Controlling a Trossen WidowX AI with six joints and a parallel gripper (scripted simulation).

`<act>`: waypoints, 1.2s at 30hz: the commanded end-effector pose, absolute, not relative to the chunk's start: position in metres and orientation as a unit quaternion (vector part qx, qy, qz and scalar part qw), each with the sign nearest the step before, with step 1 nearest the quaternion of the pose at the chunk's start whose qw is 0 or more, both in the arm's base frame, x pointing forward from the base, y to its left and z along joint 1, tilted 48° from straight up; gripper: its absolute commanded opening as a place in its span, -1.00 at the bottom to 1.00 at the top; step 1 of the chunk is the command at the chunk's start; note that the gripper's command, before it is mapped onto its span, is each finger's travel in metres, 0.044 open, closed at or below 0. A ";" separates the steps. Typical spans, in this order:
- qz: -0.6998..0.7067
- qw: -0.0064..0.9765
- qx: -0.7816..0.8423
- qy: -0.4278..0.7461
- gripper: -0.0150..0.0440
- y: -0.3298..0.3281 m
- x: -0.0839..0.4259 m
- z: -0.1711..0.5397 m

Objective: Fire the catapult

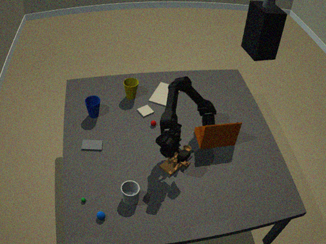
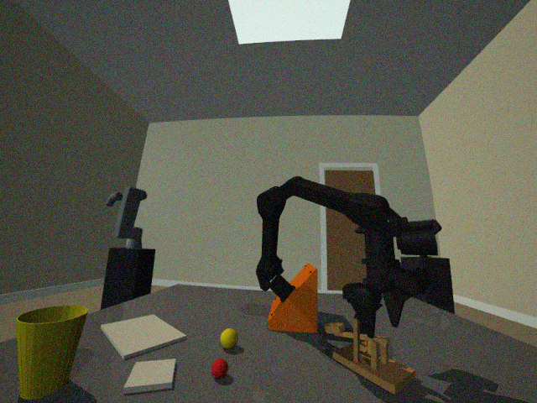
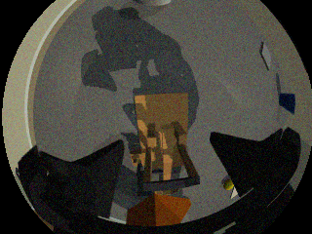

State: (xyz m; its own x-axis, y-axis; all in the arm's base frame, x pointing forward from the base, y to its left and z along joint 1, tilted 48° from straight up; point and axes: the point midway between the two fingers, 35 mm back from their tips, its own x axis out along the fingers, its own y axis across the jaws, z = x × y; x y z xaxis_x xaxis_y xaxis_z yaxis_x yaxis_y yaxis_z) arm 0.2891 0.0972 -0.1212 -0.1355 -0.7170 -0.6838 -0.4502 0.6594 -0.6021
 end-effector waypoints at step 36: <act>-0.127 0.525 -0.397 0.742 1.00 0.057 0.281 -0.158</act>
